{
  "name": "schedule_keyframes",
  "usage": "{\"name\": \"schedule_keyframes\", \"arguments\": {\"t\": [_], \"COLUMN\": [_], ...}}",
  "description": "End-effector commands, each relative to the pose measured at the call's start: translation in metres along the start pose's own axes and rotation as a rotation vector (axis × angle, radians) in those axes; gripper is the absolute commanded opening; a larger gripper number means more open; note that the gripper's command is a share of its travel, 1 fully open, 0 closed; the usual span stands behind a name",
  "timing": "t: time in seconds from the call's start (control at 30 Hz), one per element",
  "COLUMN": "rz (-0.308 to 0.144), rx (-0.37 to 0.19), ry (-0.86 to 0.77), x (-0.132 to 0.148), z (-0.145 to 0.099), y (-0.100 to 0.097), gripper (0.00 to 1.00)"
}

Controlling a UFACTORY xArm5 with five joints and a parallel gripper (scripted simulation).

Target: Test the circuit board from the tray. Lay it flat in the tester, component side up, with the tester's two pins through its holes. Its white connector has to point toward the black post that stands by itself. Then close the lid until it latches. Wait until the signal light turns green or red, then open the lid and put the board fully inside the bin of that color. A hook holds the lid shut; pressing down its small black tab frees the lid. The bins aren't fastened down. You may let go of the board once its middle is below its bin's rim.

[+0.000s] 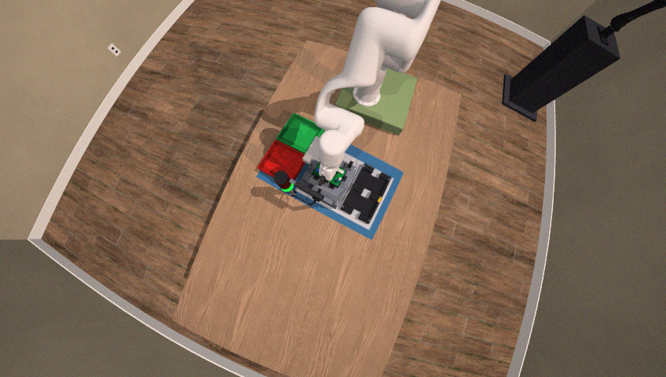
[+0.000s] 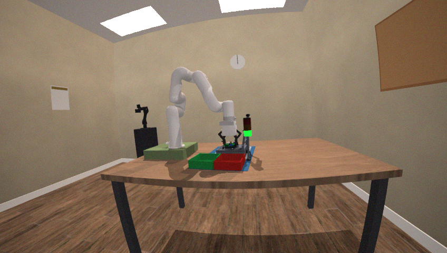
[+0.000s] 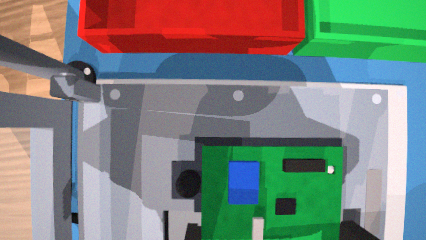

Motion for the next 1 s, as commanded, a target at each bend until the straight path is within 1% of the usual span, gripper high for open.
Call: {"name": "schedule_keyframes", "arguments": {"t": [0.0, 0.97], "rz": [0.004, 0.004], "rx": [0.001, 0.001], "ry": [0.000, 0.000], "x": [-0.0013, -0.0013], "z": [0.0003, 0.0004], "y": [-0.0021, -0.0087], "gripper": [0.79, 0.79]}}
Point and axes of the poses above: the point where the finger pads meet when closed, its own y axis out along the fingers, its own x axis across the jaws, z = x × y, the point moved 2 cm from there along -y, back along the fingers, and after that the axes turned 15 degrees about -y, right-handed, at the moved point
